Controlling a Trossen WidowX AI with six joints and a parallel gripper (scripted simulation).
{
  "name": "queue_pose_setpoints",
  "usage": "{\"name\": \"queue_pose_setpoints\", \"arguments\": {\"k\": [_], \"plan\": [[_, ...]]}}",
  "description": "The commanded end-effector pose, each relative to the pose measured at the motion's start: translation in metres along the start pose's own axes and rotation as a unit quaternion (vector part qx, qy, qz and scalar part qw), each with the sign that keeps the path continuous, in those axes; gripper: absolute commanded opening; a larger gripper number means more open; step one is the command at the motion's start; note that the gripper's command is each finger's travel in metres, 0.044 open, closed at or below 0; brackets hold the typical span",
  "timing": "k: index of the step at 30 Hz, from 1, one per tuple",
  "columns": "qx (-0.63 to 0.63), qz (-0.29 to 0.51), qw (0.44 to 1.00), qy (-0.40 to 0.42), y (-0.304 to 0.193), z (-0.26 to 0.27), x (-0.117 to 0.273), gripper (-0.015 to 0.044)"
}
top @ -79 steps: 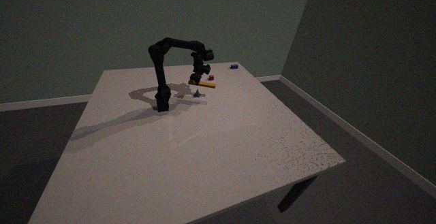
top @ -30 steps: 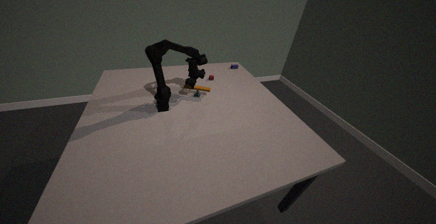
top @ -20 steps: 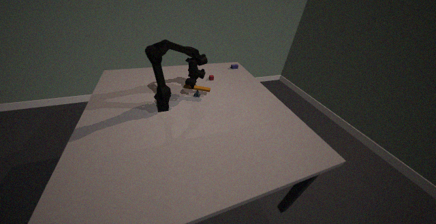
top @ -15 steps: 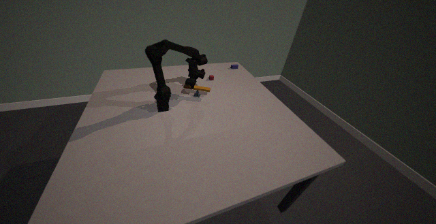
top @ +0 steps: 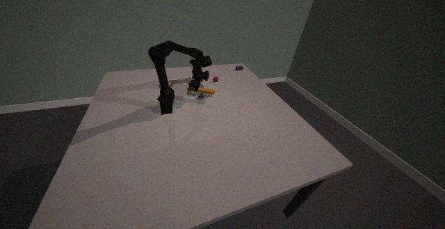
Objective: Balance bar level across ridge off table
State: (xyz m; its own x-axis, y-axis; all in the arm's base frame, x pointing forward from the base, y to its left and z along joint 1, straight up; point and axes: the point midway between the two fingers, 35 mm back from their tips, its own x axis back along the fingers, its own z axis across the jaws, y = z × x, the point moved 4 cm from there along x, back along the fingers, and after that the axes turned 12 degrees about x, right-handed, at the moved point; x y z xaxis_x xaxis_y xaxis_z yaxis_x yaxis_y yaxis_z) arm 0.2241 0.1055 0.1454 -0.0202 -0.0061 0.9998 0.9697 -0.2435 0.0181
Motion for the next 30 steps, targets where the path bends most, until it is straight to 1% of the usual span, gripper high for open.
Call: {"name": "queue_pose_setpoints", "arguments": {"k": [1,30], "plan": [[0.001,0.001,1.000,0.001,-0.0002,0.0003,-0.0010,0.0000],[0.001,0.001,1.000,0.001,-0.0001,0.0003,-0.0035,0.0000]]}}
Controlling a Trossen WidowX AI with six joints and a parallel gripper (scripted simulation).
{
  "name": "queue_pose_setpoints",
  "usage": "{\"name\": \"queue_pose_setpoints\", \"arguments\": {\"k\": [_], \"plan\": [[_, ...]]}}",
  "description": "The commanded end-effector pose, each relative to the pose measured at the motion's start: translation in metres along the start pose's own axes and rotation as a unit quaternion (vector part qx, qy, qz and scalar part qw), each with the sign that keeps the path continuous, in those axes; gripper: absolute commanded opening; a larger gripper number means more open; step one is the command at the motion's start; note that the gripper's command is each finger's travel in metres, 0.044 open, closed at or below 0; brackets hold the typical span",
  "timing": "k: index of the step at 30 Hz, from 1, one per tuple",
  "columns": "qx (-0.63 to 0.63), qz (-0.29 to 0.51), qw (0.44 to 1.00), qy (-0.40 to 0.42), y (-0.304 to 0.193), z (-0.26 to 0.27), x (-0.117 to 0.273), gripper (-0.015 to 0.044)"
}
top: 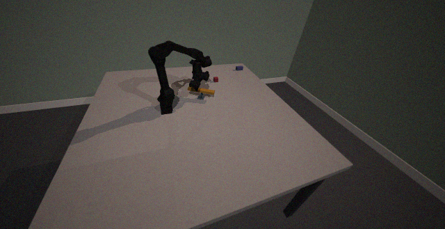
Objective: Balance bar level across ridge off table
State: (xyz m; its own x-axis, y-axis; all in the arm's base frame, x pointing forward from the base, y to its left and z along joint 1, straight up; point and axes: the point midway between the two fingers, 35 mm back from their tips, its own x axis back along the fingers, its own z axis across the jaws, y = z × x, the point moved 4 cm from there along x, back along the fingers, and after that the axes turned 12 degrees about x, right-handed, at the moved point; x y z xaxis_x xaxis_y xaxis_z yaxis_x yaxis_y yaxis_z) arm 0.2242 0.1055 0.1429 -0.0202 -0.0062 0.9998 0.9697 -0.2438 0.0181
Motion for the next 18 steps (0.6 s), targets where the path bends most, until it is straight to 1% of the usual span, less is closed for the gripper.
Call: {"name": "queue_pose_setpoints", "arguments": {"k": [1,18], "plan": [[0.001,0.001,1.000,0.001,-0.0002,0.0003,-0.0010,0.0000],[0.001,0.001,1.000,0.001,-0.0001,0.0002,-0.0024,0.0000]]}}
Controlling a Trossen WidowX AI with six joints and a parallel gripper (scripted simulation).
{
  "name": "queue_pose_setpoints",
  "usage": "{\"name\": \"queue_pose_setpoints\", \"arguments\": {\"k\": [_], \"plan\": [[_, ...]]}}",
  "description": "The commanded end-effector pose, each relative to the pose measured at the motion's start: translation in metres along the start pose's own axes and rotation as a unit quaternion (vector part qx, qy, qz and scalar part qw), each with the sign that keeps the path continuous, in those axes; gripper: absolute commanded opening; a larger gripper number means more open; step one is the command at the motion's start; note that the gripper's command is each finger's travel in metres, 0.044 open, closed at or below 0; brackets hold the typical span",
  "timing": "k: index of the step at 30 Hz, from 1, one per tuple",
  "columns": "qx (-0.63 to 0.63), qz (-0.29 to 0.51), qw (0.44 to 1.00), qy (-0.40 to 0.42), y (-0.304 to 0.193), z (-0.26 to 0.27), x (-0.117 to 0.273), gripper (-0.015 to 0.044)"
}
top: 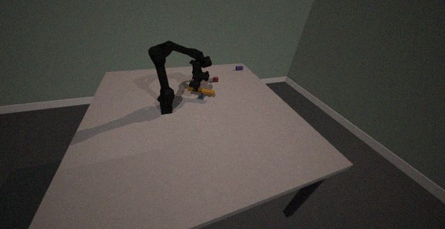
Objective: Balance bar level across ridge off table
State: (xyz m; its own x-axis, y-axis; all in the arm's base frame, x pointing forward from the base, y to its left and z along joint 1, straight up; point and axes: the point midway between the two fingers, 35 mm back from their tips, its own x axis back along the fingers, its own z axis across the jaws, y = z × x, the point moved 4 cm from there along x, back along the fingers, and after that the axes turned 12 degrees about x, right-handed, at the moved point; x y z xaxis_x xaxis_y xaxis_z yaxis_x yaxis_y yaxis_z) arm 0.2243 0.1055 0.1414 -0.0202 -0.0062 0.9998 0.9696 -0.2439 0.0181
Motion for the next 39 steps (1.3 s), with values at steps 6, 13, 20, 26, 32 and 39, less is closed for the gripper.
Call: {"name": "queue_pose_setpoints", "arguments": {"k": [6,13,20,26,32,39], "plan": [[0.001,0.001,1.000,0.001,-0.0001,0.0003,-0.0015,0.0000],[0.001,0.001,1.000,0.001,-0.0001,0.0003,-0.0020,0.0000],[0.001,0.001,1.000,0.001,-0.0002,0.0002,-0.0026,0.0000],[0.001,0.001,1.000,0.001,-0.0002,0.0002,-0.0032,0.0000],[0.001,0.001,1.000,0.001,-0.0003,0.0001,-0.0036,0.0000],[0.001,0.001,1.000,0.001,-0.0004,0.0001,-0.0042,0.0000]]}}
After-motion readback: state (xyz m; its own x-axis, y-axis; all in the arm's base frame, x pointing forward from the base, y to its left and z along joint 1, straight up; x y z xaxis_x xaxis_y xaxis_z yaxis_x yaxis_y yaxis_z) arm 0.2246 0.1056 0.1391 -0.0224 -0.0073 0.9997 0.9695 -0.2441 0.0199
